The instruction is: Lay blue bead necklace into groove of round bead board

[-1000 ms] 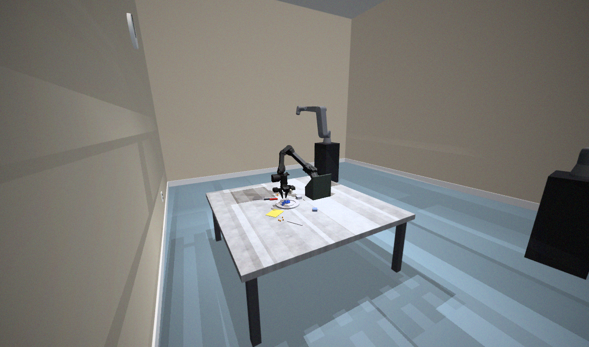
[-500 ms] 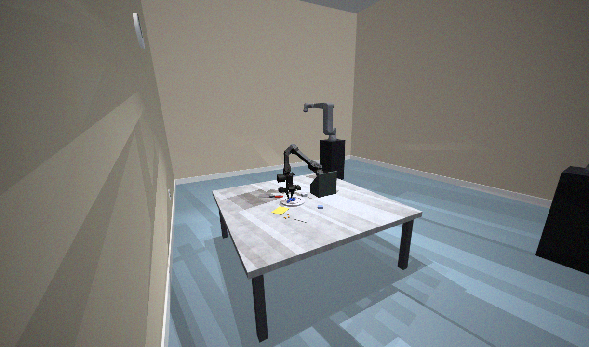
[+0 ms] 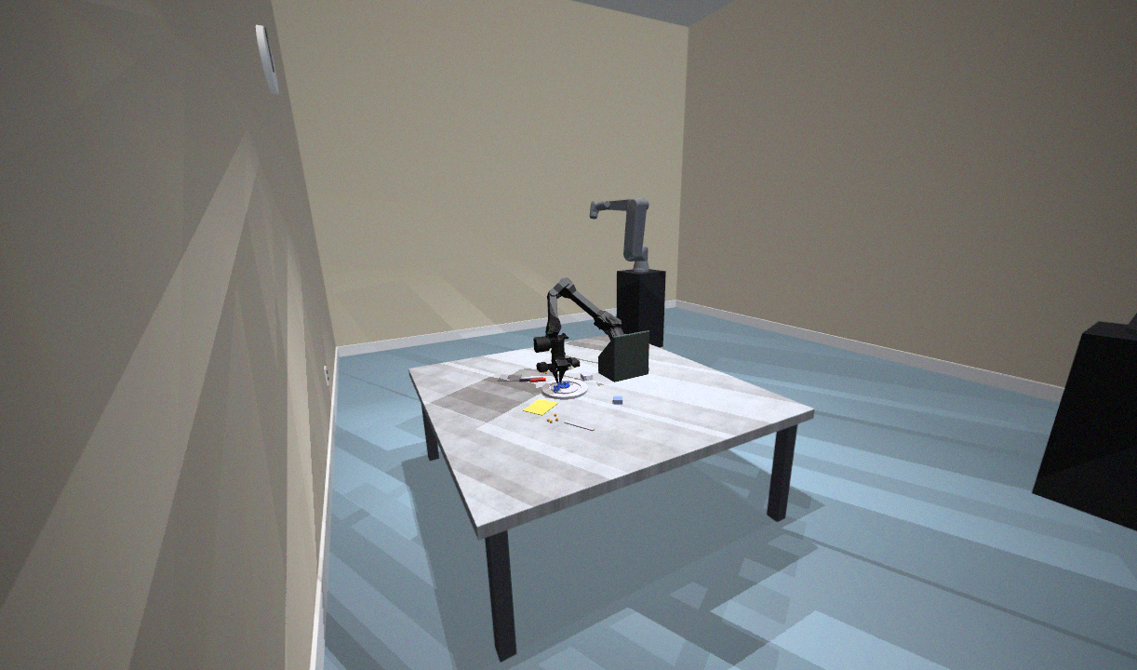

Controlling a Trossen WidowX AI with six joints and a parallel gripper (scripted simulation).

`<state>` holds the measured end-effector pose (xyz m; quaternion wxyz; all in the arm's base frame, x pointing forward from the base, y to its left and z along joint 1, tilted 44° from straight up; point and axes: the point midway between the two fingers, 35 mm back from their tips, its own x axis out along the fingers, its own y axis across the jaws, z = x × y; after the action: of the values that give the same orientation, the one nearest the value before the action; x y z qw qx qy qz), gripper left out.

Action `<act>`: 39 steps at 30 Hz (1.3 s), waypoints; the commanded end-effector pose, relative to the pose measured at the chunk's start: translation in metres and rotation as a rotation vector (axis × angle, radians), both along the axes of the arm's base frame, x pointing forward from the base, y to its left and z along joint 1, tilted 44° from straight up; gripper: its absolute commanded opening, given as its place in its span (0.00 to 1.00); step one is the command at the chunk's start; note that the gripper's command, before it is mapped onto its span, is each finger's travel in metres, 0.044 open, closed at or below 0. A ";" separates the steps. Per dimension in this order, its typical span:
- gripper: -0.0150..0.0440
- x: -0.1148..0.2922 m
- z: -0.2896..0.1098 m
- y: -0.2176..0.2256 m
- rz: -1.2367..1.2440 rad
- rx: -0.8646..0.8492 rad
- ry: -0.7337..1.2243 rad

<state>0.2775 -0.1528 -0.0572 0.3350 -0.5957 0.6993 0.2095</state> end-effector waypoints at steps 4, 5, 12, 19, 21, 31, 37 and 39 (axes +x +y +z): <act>0.25 0.000 0.000 0.000 -0.001 0.002 -0.002; 0.25 0.000 0.000 0.000 -0.001 0.002 -0.002; 0.25 0.000 0.000 0.000 -0.001 0.002 -0.002; 0.25 -0.001 0.003 0.005 0.002 0.000 0.009; 0.25 0.000 0.004 0.004 0.002 0.000 0.009; 0.25 0.013 0.017 -0.010 0.002 -0.001 0.008; 0.25 0.013 0.015 -0.011 0.002 -0.001 0.008; 0.25 0.013 0.013 -0.014 0.002 -0.001 0.009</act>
<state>0.2906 -0.1639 -0.0421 0.3324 -0.5956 0.7002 0.2109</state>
